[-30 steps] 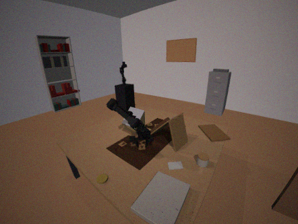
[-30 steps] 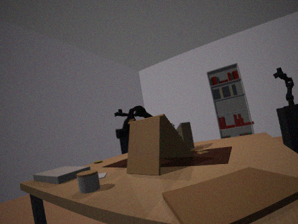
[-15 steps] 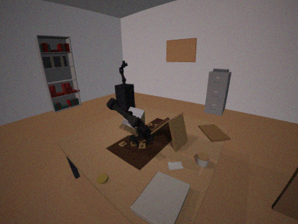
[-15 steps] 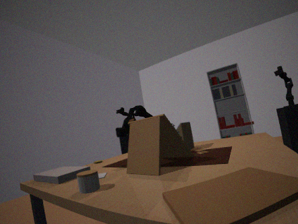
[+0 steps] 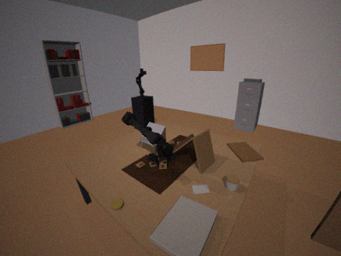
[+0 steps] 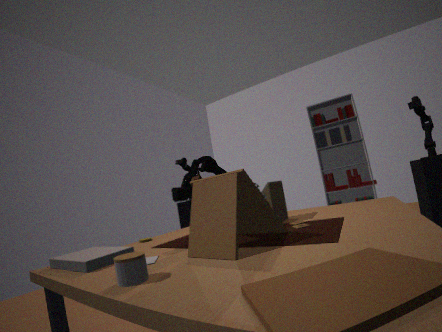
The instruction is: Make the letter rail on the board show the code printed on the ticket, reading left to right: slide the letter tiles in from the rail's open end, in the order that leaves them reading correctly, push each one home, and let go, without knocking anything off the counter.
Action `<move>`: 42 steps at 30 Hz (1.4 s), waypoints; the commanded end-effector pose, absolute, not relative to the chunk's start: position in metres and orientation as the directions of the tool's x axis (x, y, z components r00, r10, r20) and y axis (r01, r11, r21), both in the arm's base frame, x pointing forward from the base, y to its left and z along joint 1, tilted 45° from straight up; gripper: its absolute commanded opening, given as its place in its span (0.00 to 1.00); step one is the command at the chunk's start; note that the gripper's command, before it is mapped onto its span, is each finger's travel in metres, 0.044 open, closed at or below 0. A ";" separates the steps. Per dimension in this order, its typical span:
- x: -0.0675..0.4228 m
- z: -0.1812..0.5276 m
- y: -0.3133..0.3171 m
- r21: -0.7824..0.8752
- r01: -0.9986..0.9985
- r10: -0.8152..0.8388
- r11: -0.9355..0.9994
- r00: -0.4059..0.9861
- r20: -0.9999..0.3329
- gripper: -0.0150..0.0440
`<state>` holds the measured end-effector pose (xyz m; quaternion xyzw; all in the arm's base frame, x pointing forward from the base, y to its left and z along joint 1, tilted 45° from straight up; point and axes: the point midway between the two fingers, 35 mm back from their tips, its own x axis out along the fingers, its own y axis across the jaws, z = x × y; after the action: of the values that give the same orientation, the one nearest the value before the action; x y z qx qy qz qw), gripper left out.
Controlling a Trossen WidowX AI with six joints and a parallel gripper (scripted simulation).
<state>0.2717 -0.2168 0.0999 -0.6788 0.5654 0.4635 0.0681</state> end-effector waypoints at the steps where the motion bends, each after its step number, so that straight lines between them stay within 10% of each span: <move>1: 0.281 0.104 -0.213 0.382 -0.850 -0.700 -0.364 -0.021 -0.714 0.25; 42: 0.433 0.231 -0.017 -0.407 -0.549 -0.313 -0.730 0.798 -0.515 0.25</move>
<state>0.4237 -0.0468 0.2108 -0.8946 0.2859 0.2333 0.2520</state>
